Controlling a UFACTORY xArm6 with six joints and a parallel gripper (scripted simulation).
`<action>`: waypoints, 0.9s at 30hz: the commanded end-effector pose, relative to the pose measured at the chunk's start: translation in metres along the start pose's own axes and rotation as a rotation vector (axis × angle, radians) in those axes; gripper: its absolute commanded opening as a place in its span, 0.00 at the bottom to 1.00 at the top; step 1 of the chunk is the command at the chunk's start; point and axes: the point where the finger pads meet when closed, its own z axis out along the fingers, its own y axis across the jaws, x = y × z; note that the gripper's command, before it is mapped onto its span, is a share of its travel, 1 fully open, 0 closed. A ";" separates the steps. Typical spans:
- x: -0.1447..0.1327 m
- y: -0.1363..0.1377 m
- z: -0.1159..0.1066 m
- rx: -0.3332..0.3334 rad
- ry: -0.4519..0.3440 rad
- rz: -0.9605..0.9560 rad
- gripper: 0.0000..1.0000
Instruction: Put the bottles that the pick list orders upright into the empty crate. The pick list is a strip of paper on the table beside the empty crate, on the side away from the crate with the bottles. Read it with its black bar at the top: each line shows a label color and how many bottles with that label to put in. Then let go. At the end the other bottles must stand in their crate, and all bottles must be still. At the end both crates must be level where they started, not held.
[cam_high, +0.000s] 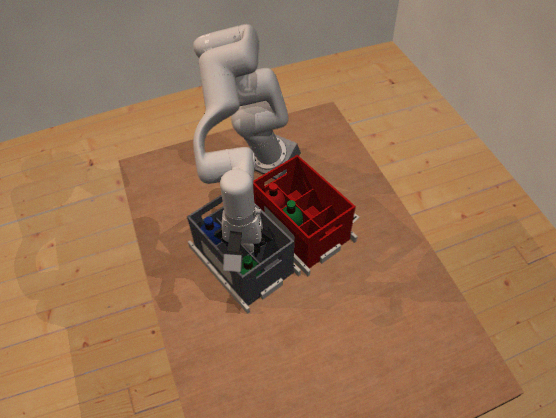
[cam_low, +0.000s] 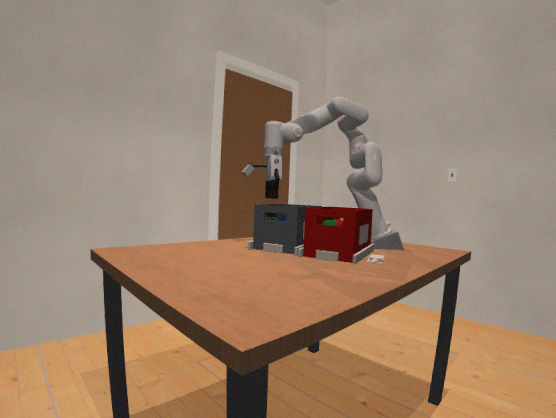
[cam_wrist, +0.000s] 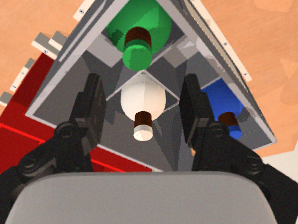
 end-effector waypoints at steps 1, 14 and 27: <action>0.001 0.000 0.004 0.001 0.004 0.001 0.65; 0.001 0.000 0.019 0.001 0.004 0.001 0.65; 0.001 0.000 0.033 0.001 0.004 0.001 0.65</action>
